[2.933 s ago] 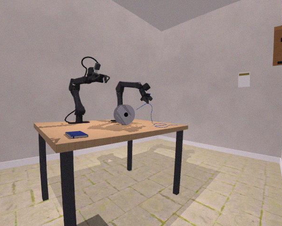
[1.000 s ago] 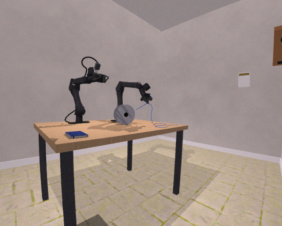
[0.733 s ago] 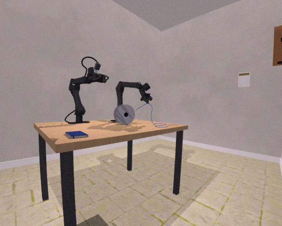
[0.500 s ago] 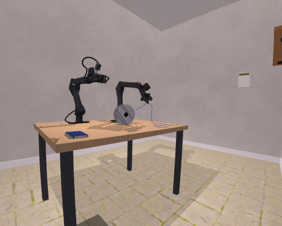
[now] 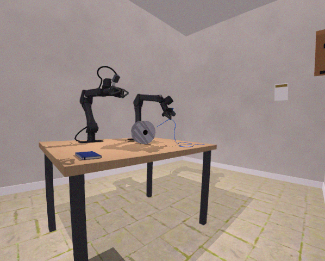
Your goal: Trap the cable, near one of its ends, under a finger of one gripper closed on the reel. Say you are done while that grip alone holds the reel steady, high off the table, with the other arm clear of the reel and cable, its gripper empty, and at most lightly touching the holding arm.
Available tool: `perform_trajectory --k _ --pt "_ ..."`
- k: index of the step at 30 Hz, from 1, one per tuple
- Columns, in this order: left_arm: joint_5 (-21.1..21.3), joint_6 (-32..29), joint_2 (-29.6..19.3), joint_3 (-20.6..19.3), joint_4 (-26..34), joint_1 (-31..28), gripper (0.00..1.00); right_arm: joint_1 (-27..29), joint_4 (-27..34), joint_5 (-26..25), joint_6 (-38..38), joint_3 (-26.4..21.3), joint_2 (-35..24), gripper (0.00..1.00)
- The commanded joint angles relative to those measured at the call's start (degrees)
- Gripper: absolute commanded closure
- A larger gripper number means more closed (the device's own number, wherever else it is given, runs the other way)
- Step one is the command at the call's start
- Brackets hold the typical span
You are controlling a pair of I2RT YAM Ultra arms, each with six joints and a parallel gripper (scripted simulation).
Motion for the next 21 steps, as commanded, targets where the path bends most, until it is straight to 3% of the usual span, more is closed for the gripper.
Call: perform_trajectory --k 1,21 --pt "-0.83 0.07 -1.87 2.21 0.76 -0.18 1.0 1.04 -2.51 -2.53 -2.07 2.02 1.2 0.25" --pt "-0.83 0.07 -1.87 2.21 0.76 -0.18 1.0 4.7 -11.36 -14.9 -11.68 6.12 8.52 0.25"
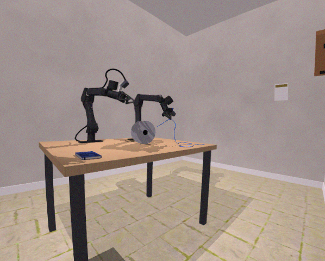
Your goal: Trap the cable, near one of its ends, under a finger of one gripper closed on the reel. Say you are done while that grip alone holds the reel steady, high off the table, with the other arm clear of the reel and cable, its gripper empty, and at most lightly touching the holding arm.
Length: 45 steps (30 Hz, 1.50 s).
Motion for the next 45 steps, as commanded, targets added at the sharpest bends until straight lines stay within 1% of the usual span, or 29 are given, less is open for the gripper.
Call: perform_trajectory --k 1,3,4,18,20,21,31,35,37,38,45 --pt "-0.83 0.07 -1.87 2.21 0.76 -0.18 1.0 1.29 -3.77 -4.36 -3.39 2.37 1.57 0.25" --pt "-0.83 0.07 -1.87 2.21 0.76 -0.18 1.0 1.29 -3.77 -4.36 -3.39 2.37 1.57 0.25" --pt "-0.83 0.07 -1.87 2.21 0.76 -0.18 1.0 1.6 -4.6 -5.14 -4.15 3.24 2.27 0.25" --pt "-0.83 0.07 -1.87 2.21 0.76 -0.18 1.0 4.9 -12.71 -16.41 -12.82 6.72 8.93 0.25" --pt "-0.83 0.07 -1.87 2.21 0.76 -0.18 1.0 4.9 -12.71 -16.41 -12.82 6.72 8.93 0.25" --pt "-0.83 0.07 -1.87 2.21 0.76 -0.18 1.0 5.19 -13.54 -17.13 -13.6 7.55 9.55 0.25" --pt "-0.83 0.07 -1.87 2.21 0.76 -0.18 1.0 7.15 -18.42 -23.77 -18.74 9.59 13.57 0.25" --pt "-0.83 0.07 -1.87 2.21 0.76 -0.18 1.0 7.8 -20.05 -25.86 -20.44 10.41 14.85 0.25" --pt "-0.83 0.07 -1.87 2.21 0.76 -0.18 1.0 7.8 -20.05 -25.86 -20.44 10.41 14.85 0.25" --pt "-0.83 0.07 -1.87 2.21 0.76 -0.18 1.0 8.0 -20.61 -26.31 -20.98 11.07 14.83 0.25" --pt "-0.83 0.07 -1.87 2.21 0.76 -0.18 1.0 8.76 -22.62 -28.92 -23.03 11.72 16.77 0.25"
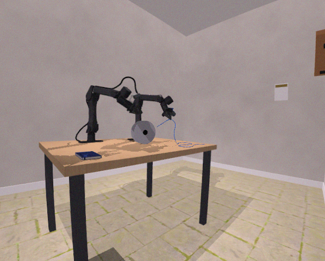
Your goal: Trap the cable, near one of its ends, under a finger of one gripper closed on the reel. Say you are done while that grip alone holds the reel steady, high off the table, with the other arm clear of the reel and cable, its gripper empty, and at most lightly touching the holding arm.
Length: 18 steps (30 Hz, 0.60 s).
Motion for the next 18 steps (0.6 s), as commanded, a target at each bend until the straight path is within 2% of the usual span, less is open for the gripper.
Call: perform_trajectory --k 1,18 --pt "-0.83 0.07 -1.87 2.21 0.76 -0.18 1.0 0.89 -2.45 -2.67 -1.82 1.91 0.74 0.25" --pt "-0.83 0.07 -1.87 2.21 0.76 -0.18 1.0 1.38 -4.0 -4.41 -3.39 2.95 1.55 0.25"
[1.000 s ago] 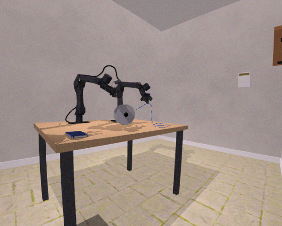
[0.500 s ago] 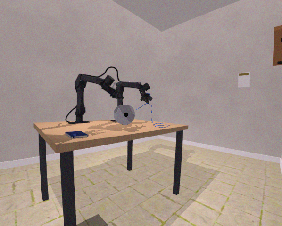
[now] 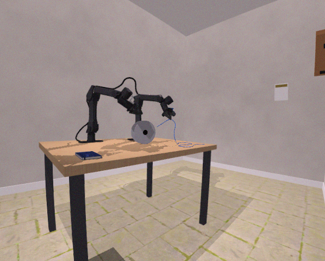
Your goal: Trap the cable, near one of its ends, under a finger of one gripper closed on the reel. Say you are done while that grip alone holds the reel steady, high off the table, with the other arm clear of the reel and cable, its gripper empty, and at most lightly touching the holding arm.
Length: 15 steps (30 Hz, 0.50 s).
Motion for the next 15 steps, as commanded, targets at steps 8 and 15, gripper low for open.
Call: perform_trajectory --k 8,15 --pt "-0.83 0.11 -1.8 2.25 0.62 -0.13 1.0 0.63 -1.15 -1.26 -0.64 1.22 0.27 0.25" --pt "-0.83 0.19 -1.63 2.34 0.29 -0.01 1.0 0.9 2.59 -1.23 -0.35 -3.18 0.66 0.25"
